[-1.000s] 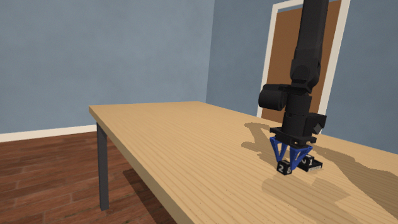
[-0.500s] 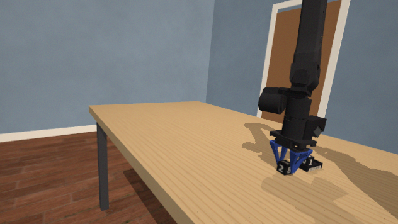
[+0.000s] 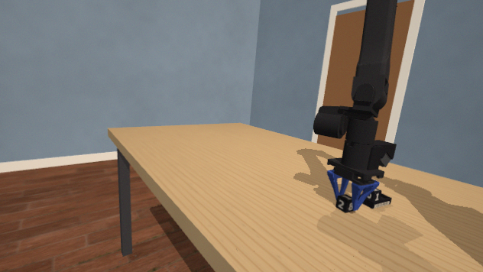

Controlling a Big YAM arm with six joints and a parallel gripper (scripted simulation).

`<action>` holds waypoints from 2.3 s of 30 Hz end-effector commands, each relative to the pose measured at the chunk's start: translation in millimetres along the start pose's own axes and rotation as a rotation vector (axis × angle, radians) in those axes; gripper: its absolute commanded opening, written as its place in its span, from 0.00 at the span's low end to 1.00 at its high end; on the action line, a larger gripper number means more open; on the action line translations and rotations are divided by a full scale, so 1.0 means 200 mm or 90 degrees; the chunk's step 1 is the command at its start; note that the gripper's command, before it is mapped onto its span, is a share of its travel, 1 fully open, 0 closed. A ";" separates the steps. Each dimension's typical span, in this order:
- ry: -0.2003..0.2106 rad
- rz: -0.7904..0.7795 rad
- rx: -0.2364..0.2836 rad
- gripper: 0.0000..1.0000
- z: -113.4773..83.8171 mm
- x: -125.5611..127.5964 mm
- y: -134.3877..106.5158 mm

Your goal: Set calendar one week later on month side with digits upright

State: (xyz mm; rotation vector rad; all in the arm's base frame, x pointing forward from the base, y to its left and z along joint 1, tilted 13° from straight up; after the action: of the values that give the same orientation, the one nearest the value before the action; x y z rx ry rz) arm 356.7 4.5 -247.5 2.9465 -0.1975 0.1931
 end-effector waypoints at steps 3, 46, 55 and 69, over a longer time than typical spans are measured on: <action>-0.005 -0.003 -0.001 0.46 0.02 -0.02 0.01; -0.005 -0.003 -0.001 0.26 0.02 -0.02 0.01; 0.004 -0.003 0.002 0.26 -0.07 0.01 -0.01; 0.007 -0.002 0.001 0.26 -0.46 0.01 -0.02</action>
State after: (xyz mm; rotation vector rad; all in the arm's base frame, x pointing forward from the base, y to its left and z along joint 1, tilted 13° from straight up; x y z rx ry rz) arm 345.2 18.1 -179.0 2.9488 -0.1787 0.1868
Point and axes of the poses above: the point where the finger pads meet when closed, its own z axis out along the fingers, its own x axis across the jaws, y = z × x, the point moved 2 cm from there along -z, back along the fingers, and after that the axes turned 9 degrees about -z, right-handed, at the moved point
